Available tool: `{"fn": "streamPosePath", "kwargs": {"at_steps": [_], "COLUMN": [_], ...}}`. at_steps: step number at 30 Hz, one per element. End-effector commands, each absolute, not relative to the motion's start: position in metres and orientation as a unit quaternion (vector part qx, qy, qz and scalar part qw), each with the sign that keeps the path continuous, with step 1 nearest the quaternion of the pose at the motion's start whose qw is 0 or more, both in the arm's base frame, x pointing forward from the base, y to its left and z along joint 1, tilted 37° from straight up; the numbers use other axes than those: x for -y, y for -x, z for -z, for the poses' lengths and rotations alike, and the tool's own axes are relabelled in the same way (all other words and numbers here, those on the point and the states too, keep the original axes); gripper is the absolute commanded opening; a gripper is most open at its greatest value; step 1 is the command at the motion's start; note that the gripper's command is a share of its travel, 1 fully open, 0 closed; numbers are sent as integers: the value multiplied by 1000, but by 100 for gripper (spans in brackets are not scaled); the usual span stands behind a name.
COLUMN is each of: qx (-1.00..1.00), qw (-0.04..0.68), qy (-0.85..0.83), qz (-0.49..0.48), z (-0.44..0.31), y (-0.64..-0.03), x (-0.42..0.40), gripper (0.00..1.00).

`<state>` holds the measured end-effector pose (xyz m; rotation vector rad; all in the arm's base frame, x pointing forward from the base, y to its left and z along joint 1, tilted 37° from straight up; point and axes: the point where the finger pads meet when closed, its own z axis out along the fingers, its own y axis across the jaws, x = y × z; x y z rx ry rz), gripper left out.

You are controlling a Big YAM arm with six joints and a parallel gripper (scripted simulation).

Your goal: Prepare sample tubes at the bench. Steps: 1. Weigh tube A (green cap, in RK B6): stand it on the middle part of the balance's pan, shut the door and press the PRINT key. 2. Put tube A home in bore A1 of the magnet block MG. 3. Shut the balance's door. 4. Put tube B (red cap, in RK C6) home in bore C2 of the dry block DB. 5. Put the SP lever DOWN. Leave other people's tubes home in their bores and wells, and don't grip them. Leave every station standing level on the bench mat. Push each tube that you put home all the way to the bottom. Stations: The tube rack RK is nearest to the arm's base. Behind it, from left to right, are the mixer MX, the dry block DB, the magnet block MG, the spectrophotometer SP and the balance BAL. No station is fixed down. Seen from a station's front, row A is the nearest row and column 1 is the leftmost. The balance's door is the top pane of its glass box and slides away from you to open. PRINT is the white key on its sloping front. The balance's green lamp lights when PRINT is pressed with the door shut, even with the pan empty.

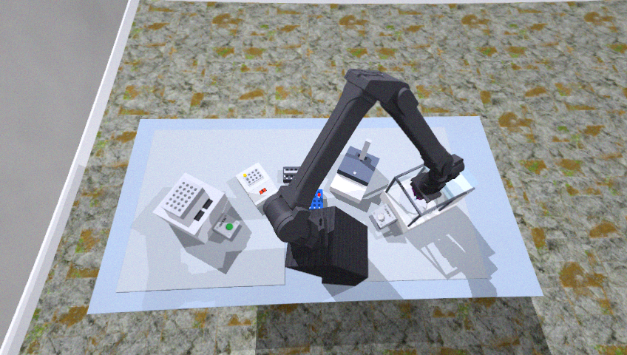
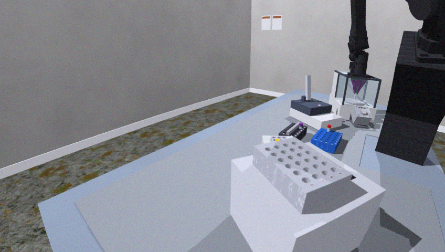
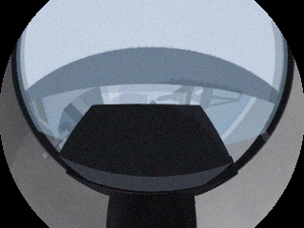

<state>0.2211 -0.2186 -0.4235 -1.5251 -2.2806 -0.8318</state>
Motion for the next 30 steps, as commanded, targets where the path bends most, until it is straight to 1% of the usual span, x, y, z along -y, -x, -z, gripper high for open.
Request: {"fn": "streamPosePath", "kwargs": {"at_steps": [1,30], "qx": [792,791], "qw": [130,131], "qy": [527,527], "qz": [281,282], "z": [434,435], "y": [-231,-230], "x": [222,220], "gripper": [9,9]}}
